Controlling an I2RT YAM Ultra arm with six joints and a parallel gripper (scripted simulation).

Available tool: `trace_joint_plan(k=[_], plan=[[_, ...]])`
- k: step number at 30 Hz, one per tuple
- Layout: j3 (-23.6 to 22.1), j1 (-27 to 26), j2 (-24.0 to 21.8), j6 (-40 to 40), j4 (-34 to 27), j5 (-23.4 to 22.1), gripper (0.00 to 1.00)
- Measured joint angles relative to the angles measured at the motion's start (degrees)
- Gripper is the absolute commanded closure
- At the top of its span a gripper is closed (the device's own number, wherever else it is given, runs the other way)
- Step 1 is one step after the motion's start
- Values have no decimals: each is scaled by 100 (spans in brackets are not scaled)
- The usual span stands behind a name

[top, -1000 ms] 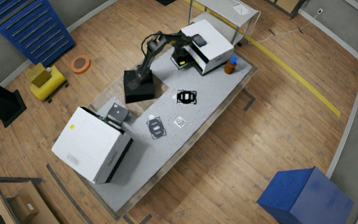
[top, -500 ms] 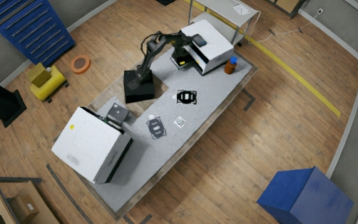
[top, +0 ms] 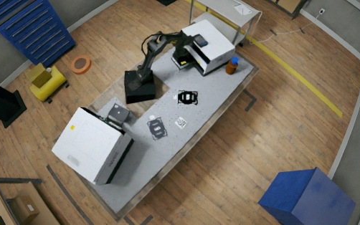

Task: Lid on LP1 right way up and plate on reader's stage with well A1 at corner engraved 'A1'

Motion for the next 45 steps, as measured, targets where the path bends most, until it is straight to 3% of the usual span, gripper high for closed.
trace_joint_plan(k=[45], plan=[[214, 39, -138, 35, -358, 7, 15]])
